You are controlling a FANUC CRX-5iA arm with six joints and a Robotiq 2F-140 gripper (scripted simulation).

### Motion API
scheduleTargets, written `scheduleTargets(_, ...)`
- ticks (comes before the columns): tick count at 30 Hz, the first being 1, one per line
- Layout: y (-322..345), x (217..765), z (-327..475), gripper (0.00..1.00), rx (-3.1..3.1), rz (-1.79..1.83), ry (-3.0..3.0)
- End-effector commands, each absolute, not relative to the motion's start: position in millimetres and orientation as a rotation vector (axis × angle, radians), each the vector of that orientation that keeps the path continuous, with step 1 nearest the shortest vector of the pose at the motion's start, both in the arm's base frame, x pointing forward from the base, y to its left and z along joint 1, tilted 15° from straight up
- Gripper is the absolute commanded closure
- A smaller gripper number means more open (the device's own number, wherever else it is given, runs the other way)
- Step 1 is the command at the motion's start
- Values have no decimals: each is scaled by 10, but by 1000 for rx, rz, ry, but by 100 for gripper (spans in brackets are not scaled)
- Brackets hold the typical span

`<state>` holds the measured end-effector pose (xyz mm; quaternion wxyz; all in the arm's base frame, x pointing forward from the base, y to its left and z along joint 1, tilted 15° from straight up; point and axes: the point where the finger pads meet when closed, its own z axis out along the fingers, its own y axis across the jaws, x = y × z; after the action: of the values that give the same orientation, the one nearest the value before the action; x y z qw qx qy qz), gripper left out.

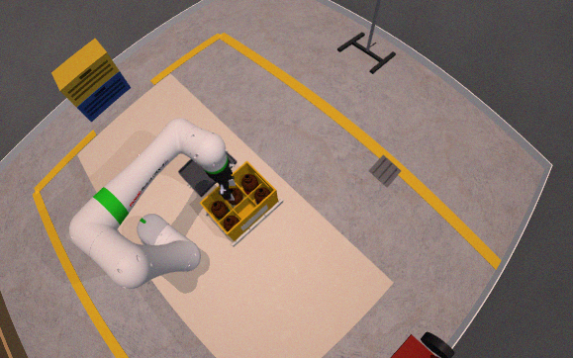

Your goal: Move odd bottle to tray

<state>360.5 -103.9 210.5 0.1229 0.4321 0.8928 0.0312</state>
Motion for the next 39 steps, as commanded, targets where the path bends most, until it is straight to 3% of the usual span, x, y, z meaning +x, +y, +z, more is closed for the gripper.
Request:
scheduleTargets(1, -1038, 3595, 2166, 56, 1260, 91, 2603)
scheduleTargets(38, -1000, 3410, 2888, 56, 1260, 91, 2603)
scheduleTargets(39, -1000, 3410, 2888, 90, 1260, 91, 2603)
